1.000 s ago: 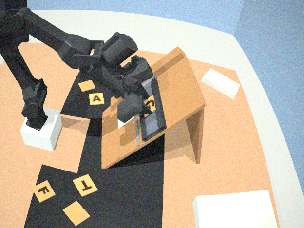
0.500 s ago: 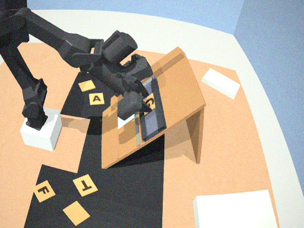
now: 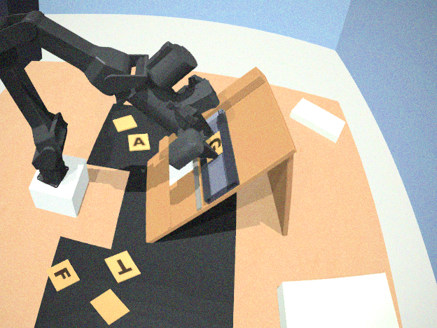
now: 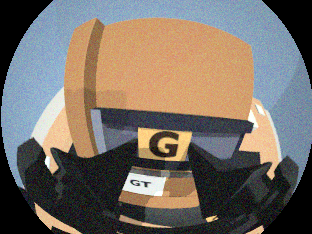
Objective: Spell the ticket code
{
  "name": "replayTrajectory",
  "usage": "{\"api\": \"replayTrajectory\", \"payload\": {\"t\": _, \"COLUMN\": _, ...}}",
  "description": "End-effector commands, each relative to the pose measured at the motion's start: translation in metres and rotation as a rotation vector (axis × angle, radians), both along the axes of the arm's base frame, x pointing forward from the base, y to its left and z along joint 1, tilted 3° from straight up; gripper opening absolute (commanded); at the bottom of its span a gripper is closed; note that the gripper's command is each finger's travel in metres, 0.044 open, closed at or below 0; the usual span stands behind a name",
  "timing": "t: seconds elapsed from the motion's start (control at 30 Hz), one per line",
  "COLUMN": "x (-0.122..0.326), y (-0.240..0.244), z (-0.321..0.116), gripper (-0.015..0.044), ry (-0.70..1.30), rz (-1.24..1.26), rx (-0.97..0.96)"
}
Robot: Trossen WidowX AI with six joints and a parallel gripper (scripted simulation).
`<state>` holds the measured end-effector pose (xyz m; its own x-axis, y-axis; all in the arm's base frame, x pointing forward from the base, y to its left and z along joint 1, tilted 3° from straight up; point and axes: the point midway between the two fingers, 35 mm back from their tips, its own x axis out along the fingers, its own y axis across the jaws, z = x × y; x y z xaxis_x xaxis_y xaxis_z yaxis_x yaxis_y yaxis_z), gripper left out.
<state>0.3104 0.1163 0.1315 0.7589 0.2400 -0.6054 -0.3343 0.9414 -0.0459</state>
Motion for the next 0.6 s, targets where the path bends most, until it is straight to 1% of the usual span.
{"api": "replayTrajectory", "payload": {"t": 0.0, "x": -0.0005, "y": 0.0018, "z": -0.0007, "gripper": 0.0000, "ry": 0.001, "rz": -0.006, "rx": 0.003}}
{"api": "replayTrajectory", "payload": {"t": 0.57, "x": -0.0033, "y": 0.0100, "z": -0.0016, "gripper": 0.0000, "ry": 0.001, "rz": -0.006, "rx": 0.004}}
